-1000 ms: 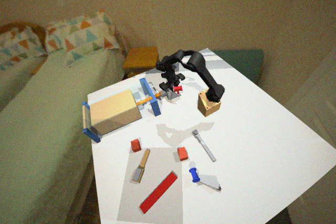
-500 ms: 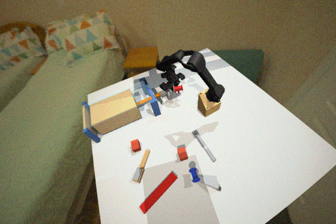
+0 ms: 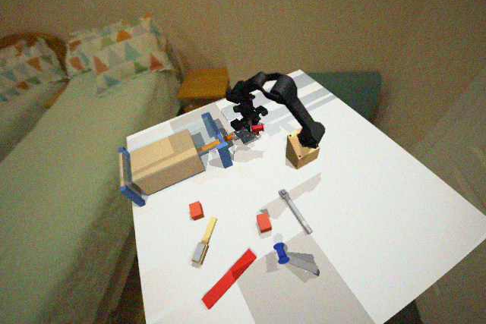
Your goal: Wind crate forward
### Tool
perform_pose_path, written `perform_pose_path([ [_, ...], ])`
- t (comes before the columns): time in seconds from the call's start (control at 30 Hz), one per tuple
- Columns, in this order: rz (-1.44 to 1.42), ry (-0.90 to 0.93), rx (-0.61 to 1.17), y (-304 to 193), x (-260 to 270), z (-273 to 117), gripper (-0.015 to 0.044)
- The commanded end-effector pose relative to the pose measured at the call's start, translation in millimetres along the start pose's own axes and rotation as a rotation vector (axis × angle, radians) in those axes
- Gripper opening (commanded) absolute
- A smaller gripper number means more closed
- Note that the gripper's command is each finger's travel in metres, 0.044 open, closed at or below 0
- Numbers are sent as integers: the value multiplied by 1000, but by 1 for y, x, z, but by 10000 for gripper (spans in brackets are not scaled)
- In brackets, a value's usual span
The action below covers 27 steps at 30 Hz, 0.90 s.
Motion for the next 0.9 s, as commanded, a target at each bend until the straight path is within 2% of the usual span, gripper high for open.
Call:
perform_pose_path([
  [0.0, 21, 4, 5, 0, 2, 4, 0],
  [0.87, 45, 7, 4, 0, 2, 4, 0],
])
Point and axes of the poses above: the point midway between the two fingers, 35 mm back from their tips, its own z axis out along the fingers, its own x axis across the jaws, y = z × x, the point moved 4 cm from there along -z, back along the fingers, and after that the axes turned 5 degrees about -z, right-handed, at the moved point
